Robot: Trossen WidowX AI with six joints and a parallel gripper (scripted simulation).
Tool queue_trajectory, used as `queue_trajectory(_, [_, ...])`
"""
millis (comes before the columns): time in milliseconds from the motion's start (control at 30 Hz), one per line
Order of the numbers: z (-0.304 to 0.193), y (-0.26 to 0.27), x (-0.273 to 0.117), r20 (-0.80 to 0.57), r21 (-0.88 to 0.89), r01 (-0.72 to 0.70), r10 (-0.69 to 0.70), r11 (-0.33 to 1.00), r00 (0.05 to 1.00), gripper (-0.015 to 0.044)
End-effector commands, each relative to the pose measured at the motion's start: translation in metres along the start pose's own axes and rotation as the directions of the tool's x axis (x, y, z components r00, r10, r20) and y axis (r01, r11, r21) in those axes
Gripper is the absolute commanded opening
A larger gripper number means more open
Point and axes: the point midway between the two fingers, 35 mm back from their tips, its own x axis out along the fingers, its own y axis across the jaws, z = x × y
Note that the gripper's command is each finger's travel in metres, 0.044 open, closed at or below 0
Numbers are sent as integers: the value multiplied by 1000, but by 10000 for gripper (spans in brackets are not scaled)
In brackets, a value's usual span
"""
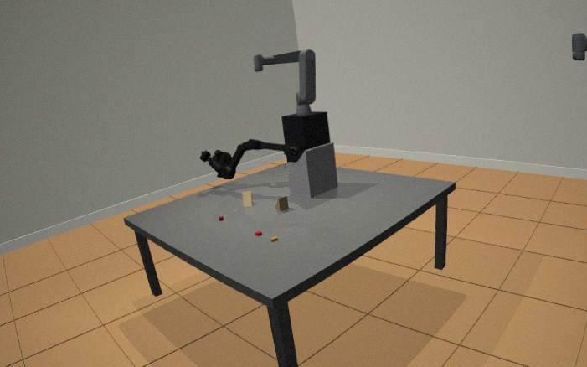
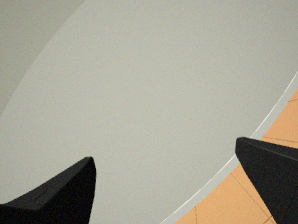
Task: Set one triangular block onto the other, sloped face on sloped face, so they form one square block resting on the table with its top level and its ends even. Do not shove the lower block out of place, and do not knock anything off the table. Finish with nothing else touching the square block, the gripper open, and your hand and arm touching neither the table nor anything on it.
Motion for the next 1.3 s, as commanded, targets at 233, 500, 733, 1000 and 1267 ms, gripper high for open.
queue_trajectory(233, [-56,26,-16,-354,150,94,-35,984,935,440])
queue_trajectory(500, [-103,62,-76,-727,230,303,-44,925,685,440])
queue_trajectory(733, [-116,90,-160,-937,165,517,-30,840,348,440])
queue_trajectory(1000, [-95,114,-267,-997,-60,693,-14,718,-72,440])
queue_trajectory(1267, [-41,126,-365,-897,-361,718,-11,595,-442,440])
